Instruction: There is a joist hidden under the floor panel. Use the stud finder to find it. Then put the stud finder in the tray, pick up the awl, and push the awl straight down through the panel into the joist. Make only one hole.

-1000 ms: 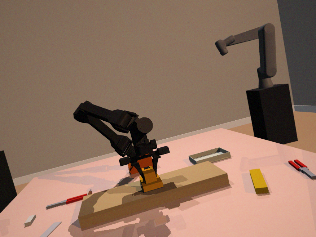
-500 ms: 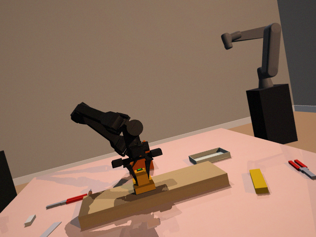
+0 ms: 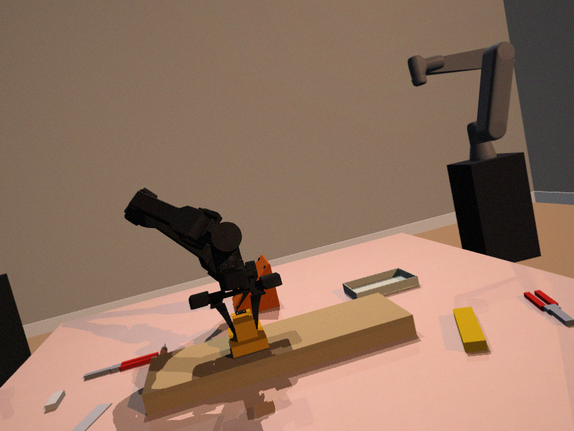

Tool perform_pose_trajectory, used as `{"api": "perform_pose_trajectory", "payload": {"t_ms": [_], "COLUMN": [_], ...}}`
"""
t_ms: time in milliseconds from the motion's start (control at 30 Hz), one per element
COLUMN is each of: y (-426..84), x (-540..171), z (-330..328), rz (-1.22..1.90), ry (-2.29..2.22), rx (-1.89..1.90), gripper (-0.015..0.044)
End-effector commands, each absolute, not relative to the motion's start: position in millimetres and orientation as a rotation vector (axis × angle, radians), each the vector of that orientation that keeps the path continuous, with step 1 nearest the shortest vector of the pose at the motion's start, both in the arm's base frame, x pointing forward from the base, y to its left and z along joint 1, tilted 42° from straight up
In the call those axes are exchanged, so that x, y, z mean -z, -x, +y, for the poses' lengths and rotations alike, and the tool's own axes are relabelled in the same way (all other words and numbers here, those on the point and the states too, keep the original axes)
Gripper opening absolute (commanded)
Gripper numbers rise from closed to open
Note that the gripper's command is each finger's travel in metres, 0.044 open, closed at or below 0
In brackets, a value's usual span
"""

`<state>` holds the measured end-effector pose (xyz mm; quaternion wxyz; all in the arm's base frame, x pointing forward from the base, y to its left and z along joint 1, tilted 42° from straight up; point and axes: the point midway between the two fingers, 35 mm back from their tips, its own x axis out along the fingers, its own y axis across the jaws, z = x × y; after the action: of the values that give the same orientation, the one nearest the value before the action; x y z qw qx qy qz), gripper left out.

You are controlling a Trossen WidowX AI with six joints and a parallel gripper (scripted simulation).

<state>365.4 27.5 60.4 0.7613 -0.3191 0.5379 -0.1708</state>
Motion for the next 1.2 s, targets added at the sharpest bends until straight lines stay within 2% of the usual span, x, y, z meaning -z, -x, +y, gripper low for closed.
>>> {"api": "perform_pose_trajectory", "payload": {"t_ms": [0,1167], "y": [-365.5,-370.9], "x": [-66.5,-110.6], "z": [20.1,-27.9], "rz": [1.169,1.168], "ry": [0.694,0.697], "rx": [0.375,0.377], "gripper": [0.0,0.0]}}
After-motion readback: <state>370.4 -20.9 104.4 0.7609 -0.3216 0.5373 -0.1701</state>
